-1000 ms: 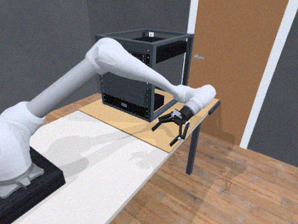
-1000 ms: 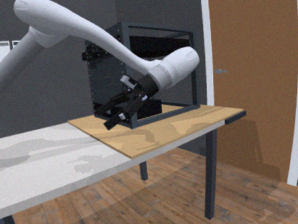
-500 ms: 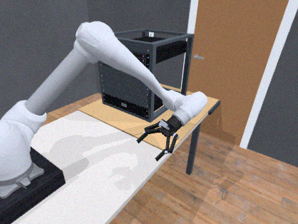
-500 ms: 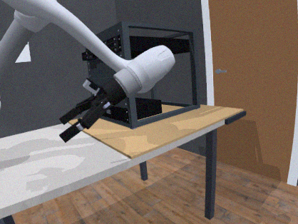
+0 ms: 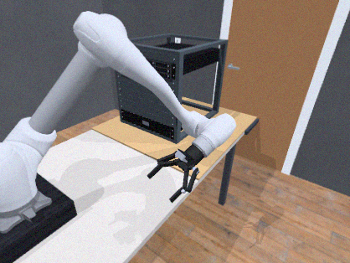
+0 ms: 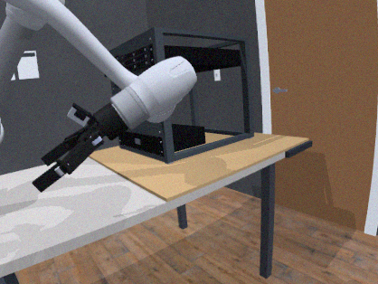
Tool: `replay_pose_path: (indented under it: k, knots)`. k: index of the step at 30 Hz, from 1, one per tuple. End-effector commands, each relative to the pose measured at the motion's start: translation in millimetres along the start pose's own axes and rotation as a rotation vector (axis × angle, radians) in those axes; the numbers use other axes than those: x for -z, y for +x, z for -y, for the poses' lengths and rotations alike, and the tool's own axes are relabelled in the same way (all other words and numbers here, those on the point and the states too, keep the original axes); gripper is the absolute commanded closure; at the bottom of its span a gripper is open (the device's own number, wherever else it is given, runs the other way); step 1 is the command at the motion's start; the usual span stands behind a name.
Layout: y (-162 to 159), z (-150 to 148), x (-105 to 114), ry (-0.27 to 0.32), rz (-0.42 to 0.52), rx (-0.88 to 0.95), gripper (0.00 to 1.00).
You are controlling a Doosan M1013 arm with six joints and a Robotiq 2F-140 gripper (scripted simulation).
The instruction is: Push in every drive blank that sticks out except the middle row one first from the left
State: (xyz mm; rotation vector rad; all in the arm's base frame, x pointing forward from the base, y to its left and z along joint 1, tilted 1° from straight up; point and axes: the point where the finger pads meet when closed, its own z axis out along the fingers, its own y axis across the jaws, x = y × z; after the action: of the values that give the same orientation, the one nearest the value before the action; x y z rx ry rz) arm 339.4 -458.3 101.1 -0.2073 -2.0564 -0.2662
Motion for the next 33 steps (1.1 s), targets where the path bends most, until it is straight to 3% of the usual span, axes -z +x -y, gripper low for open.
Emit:
replay_pose_path:
  k: [1,18,33]
  knots:
    - [1.4,0.4,-1.2,0.000,0.001,0.000,0.00]
    - [2.5,-4.6,0.0,0.015,0.015,0.006,0.00]
    - [8.0,-30.8,4.8,0.092,0.089,0.038,0.00]
